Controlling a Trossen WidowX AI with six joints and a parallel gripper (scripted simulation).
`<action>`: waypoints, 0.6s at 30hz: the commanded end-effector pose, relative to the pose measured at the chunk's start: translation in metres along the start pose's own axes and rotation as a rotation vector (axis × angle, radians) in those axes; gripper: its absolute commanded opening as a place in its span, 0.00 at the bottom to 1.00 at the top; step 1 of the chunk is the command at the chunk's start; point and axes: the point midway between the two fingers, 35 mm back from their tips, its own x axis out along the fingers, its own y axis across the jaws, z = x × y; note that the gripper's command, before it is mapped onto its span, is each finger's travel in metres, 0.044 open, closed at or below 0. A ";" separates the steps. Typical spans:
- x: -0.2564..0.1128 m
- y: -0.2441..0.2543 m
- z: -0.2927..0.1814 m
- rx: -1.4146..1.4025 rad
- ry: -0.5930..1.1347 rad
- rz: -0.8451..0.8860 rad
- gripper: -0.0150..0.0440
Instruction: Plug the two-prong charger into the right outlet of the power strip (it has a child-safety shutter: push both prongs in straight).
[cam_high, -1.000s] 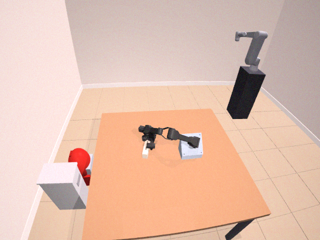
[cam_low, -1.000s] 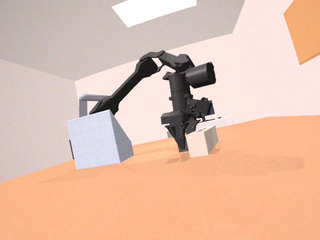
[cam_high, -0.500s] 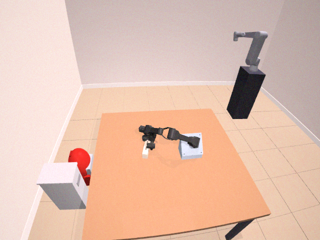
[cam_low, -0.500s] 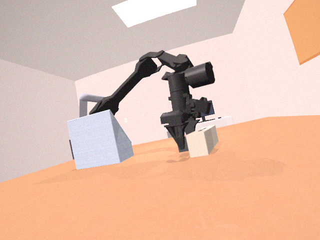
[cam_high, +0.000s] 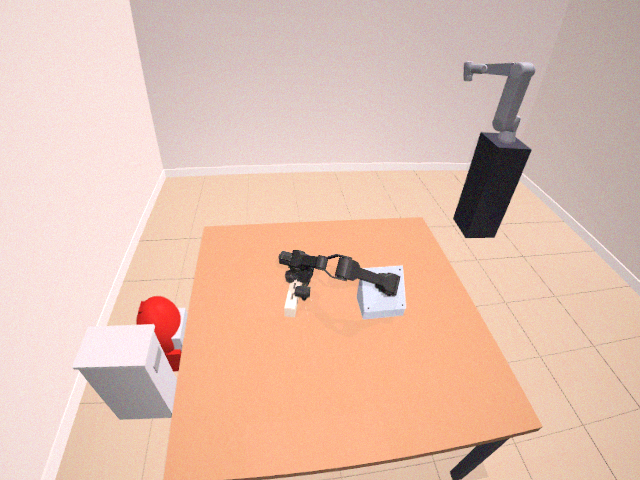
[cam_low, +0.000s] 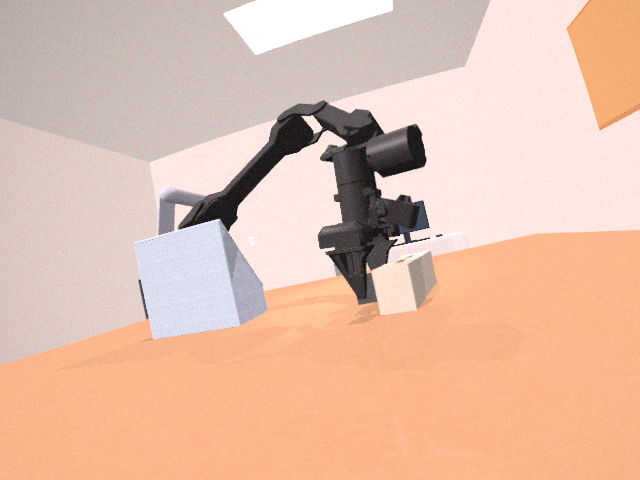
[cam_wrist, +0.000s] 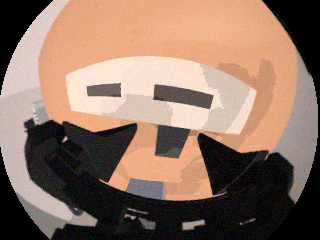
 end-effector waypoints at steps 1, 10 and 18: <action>0.001 -0.001 -0.003 -0.001 0.003 0.000 1.00; 0.002 -0.001 -0.006 -0.004 -0.001 -0.001 1.00; 0.002 -0.001 -0.007 -0.006 -0.003 -0.001 1.00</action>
